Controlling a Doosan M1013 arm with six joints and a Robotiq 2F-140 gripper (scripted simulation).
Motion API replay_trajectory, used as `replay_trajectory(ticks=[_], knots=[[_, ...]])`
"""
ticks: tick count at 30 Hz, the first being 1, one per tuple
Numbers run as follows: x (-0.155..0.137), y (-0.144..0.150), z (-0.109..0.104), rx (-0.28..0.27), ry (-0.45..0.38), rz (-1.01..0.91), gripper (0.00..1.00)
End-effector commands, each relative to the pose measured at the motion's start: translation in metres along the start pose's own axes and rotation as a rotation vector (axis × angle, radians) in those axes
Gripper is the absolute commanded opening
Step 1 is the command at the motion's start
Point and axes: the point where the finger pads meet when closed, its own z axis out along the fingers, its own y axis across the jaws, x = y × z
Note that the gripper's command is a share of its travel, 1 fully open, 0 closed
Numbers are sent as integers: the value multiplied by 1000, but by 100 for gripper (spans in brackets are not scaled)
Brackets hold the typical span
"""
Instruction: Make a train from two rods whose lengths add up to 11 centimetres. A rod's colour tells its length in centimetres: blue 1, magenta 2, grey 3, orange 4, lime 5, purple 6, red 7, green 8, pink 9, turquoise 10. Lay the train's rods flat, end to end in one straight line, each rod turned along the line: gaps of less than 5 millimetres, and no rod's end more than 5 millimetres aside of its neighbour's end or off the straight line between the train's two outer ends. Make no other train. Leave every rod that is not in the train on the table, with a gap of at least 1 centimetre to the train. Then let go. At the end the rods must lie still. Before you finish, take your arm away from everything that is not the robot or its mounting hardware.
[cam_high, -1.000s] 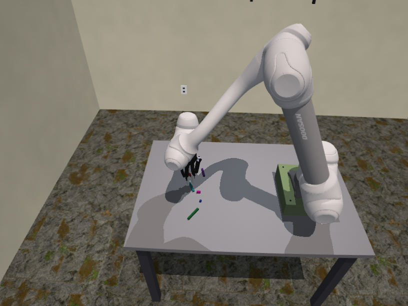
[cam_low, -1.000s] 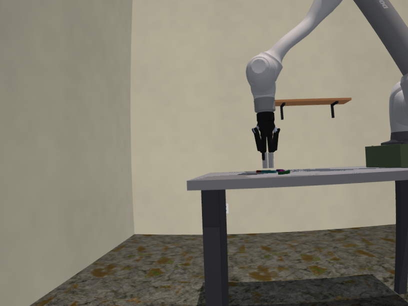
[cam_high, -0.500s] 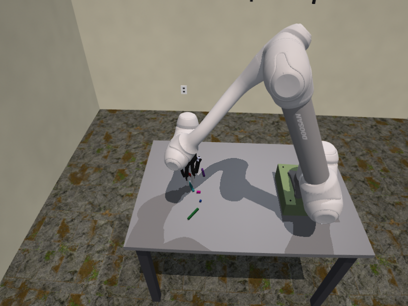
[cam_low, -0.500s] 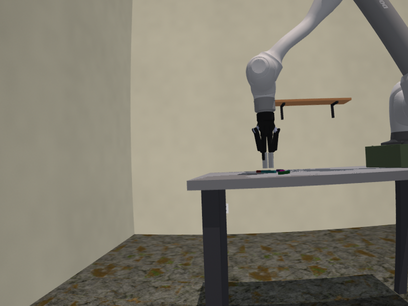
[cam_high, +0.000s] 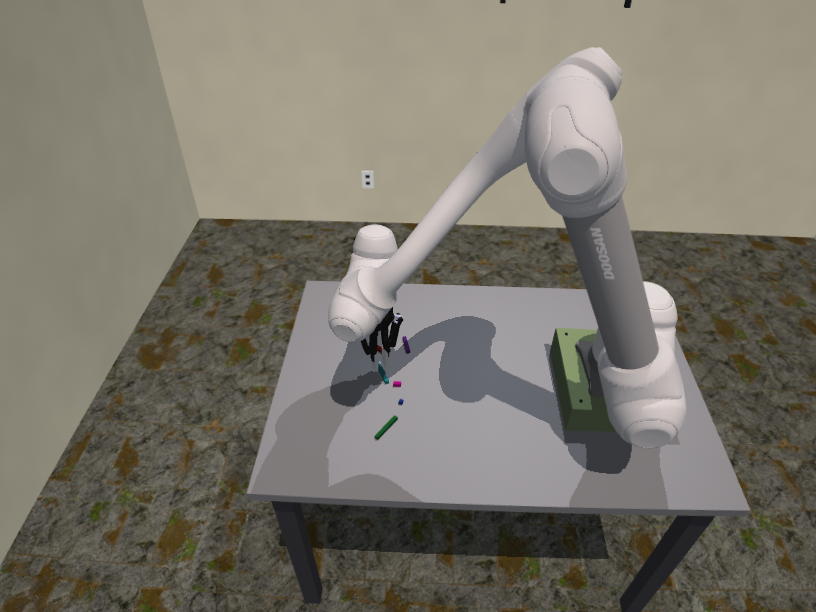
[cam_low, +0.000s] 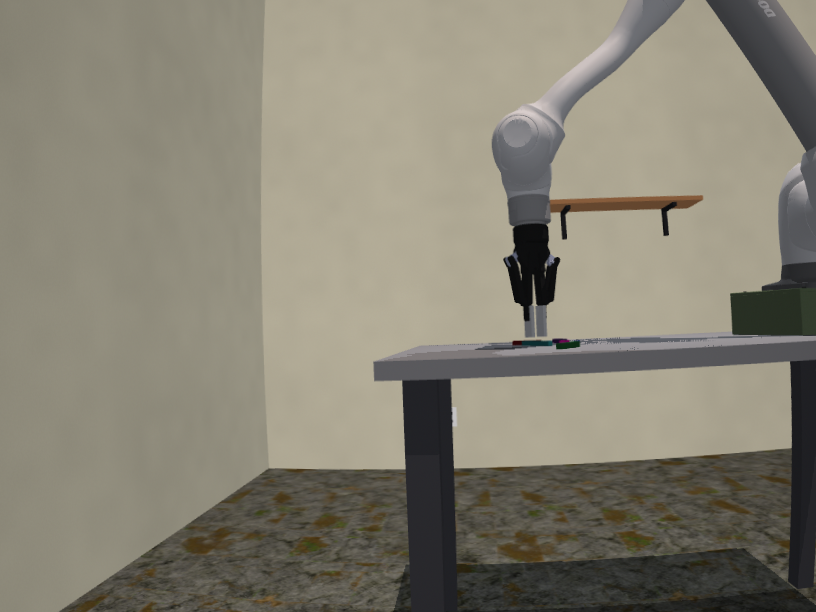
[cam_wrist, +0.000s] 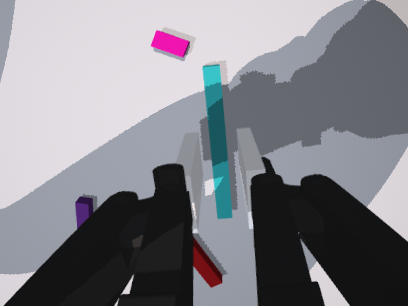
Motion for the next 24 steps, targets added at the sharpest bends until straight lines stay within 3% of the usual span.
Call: replay_trajectory(ticks=[1,24], knots=[[2,-1,5,1,0,3,15],[2,-1,17,1,0,3,15]])
